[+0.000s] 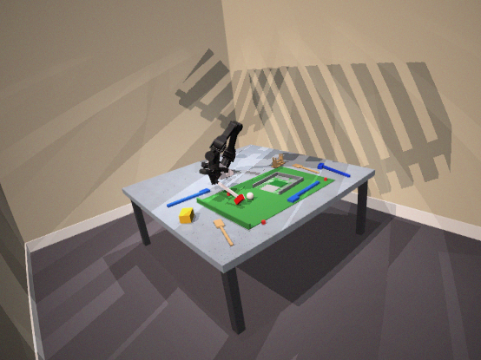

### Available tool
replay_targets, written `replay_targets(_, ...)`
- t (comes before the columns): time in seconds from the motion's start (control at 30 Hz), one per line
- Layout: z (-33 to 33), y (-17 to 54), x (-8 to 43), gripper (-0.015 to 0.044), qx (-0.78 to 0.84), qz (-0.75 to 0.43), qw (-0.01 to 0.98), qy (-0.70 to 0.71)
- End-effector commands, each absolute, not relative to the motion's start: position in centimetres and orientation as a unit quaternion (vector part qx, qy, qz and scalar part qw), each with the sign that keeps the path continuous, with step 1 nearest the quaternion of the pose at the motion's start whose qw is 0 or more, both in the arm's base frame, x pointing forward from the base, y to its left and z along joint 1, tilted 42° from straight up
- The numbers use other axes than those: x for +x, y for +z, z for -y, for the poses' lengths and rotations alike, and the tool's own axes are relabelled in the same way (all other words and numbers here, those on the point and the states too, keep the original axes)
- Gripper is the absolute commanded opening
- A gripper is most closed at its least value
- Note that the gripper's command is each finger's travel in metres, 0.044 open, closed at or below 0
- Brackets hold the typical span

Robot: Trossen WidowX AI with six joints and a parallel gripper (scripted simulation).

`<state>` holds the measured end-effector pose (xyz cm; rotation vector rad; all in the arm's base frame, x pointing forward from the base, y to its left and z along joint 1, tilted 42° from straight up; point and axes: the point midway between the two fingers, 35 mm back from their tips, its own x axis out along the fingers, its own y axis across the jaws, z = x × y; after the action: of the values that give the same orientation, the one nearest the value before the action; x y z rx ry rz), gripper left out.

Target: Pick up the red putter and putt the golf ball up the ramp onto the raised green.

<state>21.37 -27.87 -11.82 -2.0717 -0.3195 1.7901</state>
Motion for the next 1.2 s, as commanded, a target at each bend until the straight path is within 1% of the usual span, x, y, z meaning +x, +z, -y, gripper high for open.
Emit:
replay_targets(0.0, 28.3, -12.0, 21.3, 0.0000, -0.737, 0.112, 0.189, 0.639)
replay_targets(0.2, 27.5, -11.3, 21.5, 0.0000, -0.737, 0.113, 0.191, 0.638)
replay_targets(0.4, 22.5, -6.5, 22.2, 0.0000, -0.736, 0.114, 0.192, 0.639)
replay_targets(0.6, 17.4, -3.0, 21.8, 0.0000, -0.736, 0.115, 0.193, 0.639)
replay_targets(0.83, 17.6, -2.4, 21.7, 0.0000, -0.735, 0.115, 0.193, 0.639)
replay_targets(1.17, 19.9, 2.5, 20.8, 0.0000, -0.735, 0.115, 0.193, 0.640)
